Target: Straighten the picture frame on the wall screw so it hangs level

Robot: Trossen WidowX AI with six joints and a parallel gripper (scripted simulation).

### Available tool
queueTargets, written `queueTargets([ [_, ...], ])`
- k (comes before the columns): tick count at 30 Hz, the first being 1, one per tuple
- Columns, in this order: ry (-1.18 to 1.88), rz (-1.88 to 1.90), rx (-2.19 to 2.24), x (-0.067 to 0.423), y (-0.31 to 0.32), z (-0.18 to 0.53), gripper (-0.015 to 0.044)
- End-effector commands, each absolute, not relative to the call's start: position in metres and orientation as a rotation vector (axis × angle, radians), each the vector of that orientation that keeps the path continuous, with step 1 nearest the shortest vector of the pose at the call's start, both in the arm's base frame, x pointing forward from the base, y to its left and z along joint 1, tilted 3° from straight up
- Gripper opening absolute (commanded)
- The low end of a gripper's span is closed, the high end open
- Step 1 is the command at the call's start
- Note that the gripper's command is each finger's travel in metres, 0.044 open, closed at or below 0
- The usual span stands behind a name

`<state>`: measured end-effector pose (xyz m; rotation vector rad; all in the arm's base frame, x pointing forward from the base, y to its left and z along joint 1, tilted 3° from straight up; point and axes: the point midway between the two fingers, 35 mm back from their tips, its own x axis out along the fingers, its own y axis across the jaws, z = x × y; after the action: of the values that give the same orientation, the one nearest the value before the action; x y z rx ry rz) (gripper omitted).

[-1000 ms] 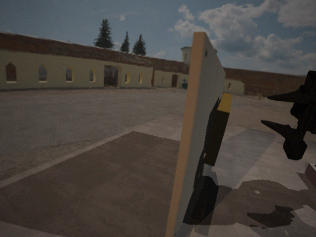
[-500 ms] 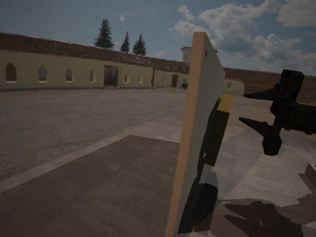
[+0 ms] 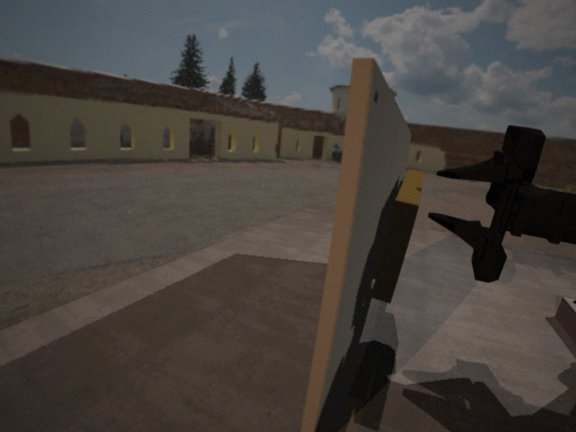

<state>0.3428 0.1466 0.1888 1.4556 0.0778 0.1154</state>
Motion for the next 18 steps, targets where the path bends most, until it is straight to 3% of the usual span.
queueTargets([
  [1, 0.079, 0.121, 1.461, 0.350, 0.149, 0.190, 0.0260],
  [18, 0.078, 0.122, 1.461, 0.375, 0.151, 0.190, 0.0260],
])
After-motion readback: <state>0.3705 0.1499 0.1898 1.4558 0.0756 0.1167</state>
